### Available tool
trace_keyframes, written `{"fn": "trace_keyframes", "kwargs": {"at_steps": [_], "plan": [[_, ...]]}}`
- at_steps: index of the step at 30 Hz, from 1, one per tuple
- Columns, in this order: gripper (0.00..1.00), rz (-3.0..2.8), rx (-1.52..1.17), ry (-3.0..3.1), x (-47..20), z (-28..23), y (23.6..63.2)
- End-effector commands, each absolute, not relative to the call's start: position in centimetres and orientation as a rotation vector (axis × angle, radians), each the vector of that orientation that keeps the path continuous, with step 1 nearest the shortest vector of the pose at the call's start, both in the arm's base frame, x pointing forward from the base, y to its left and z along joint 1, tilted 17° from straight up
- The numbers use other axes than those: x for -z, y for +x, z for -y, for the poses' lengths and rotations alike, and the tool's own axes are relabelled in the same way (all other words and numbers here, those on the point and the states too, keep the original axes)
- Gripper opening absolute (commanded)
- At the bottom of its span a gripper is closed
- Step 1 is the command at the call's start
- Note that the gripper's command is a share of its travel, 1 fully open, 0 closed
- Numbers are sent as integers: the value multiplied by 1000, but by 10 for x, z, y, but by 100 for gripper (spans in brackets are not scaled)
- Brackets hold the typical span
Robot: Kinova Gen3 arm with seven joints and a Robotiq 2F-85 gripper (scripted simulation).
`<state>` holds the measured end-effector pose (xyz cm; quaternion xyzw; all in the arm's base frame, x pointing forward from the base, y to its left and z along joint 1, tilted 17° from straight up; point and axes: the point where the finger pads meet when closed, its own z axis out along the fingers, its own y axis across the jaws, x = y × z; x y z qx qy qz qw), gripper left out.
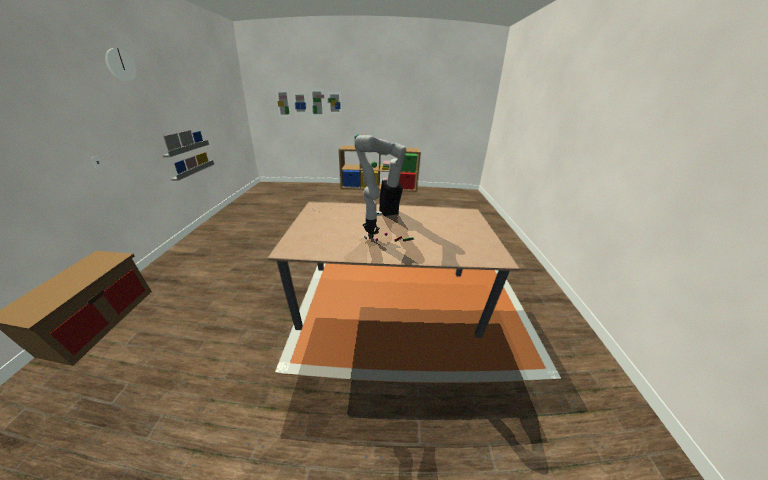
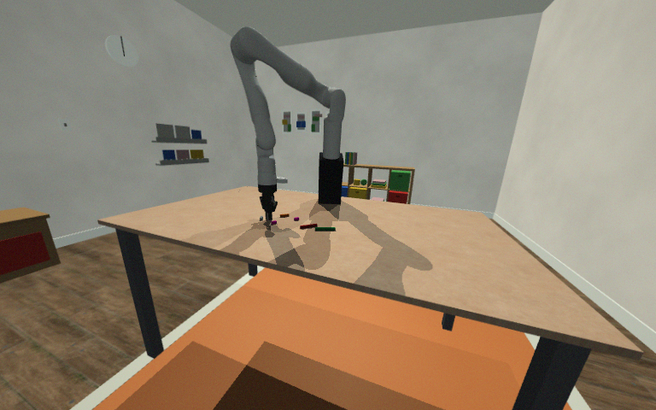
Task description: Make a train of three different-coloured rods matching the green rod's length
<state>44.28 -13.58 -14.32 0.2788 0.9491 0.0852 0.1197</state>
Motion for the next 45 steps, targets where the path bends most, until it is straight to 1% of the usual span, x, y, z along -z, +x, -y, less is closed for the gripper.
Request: {"fn": "trace_keyframes", "kwargs": {"at_steps": [1,6,15,22,38,41,45], "plan": [[5,-2773,-248,815,143,136,443],[5,-2773,-248,815,132,137,440],[5,-2773,-248,815,72,143,423],[5,-2773,-248,815,50,145,417],[5,-2770,-250,823,47,143,415],[5,-2762,-255,853,47,133,413],[5,-2740,-265,937,46,107,405]]}}
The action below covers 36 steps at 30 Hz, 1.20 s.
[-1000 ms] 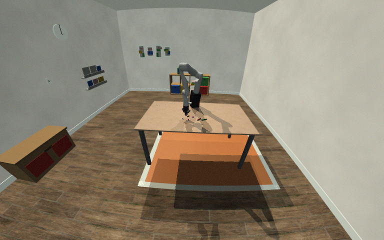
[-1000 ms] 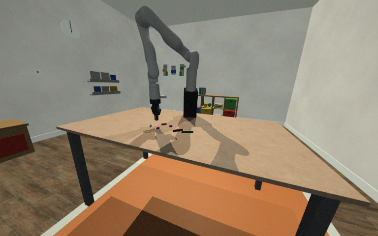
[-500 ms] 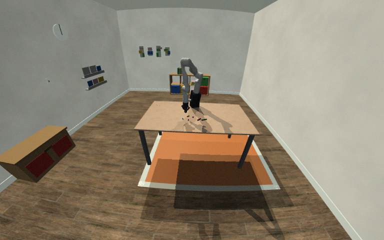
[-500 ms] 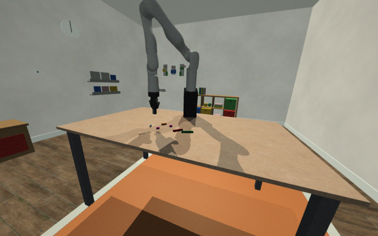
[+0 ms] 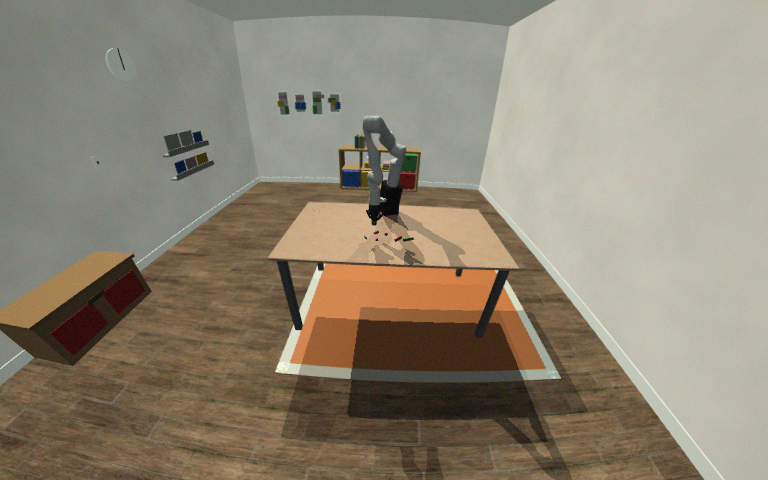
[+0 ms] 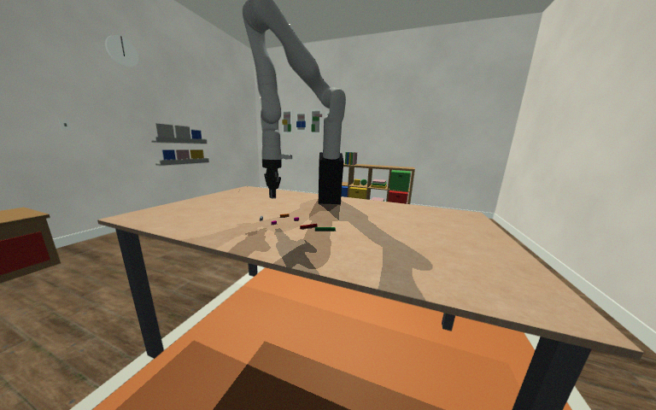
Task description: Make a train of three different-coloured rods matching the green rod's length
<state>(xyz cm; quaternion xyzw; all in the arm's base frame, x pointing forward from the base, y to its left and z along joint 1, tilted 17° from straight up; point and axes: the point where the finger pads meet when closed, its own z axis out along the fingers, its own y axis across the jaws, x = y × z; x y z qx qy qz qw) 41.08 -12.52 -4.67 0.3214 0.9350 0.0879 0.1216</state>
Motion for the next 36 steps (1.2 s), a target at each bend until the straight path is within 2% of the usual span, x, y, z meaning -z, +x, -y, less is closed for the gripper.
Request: {"fn": "trace_keyframes", "kwargs": {"at_steps": [1,4,6,21,36], "plan": [[5,-2732,-269,965,46,98,403],[5,-2702,-281,1062,46,68,393],[5,-2702,-281,1062,46,68,393],[5,-2521,-333,1495,43,-74,353],[5,-2479,-341,1576,43,-101,344]]}}
